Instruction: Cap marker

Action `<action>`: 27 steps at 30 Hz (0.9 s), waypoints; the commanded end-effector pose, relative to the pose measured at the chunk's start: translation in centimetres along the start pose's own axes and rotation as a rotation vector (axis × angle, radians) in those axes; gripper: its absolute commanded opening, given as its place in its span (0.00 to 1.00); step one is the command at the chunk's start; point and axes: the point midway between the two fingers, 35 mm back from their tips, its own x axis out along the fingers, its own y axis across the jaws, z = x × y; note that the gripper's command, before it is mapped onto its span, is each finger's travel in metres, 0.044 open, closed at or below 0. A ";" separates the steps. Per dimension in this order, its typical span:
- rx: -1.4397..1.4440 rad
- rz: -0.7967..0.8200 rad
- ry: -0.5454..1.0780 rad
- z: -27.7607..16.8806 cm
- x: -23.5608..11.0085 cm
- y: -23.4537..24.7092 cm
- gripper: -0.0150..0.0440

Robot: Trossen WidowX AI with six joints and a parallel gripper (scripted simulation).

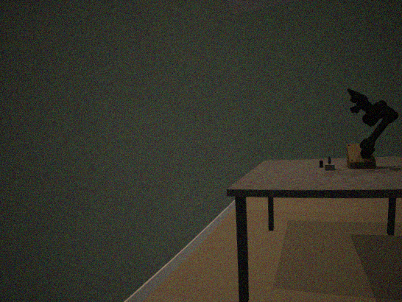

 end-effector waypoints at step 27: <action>-1.669 -0.383 0.156 19.6 7.6 -11.6 0.66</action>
